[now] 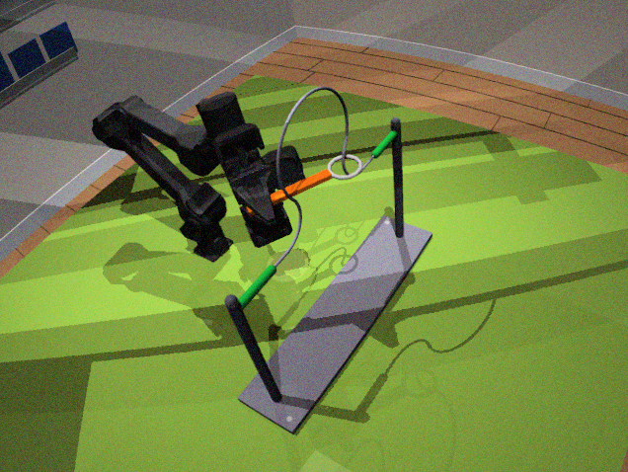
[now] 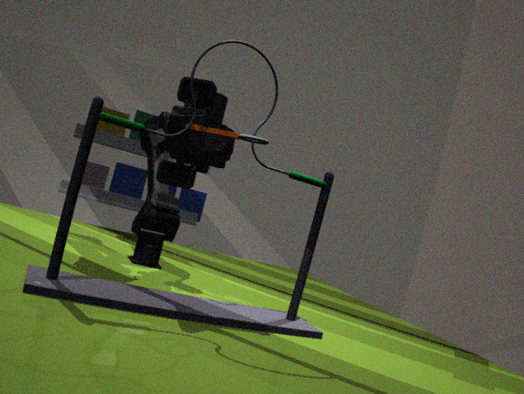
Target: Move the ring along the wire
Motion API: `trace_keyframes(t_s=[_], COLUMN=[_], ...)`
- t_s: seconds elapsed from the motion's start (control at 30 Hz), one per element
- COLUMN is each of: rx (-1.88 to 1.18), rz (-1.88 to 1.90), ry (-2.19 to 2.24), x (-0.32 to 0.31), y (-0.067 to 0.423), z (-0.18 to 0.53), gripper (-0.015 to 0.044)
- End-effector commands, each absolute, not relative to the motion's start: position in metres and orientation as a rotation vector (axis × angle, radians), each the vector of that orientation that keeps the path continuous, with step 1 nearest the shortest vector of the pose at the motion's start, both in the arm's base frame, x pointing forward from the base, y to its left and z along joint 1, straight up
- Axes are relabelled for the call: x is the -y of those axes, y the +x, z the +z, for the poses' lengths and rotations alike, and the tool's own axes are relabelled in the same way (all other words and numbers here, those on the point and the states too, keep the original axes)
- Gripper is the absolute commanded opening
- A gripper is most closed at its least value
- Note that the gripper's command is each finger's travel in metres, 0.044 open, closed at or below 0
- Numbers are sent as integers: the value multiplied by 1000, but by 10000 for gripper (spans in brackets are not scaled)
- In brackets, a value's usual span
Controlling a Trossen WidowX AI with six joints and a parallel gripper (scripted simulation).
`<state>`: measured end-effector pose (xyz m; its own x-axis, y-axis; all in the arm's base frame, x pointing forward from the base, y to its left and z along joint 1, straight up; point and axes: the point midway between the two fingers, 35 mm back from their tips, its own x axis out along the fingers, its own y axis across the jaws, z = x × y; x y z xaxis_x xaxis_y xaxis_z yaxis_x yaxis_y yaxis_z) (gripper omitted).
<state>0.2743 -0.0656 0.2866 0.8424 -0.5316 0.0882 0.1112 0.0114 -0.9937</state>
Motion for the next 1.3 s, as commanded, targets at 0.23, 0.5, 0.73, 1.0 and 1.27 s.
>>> trace_keyframes(t_s=[0.23,0.5,0.73,1.0,1.27], rx=[-402,-438,-466,-493,-516], rz=[-453,-397,-347,-290,-234], ry=[-1227,-1033,-863,-670,-483], x=[58,46,31,9,-15], y=[273,274,274,274,274], z=[250,223,201,181,165], gripper=[-150,-150,-150,-150,-150])
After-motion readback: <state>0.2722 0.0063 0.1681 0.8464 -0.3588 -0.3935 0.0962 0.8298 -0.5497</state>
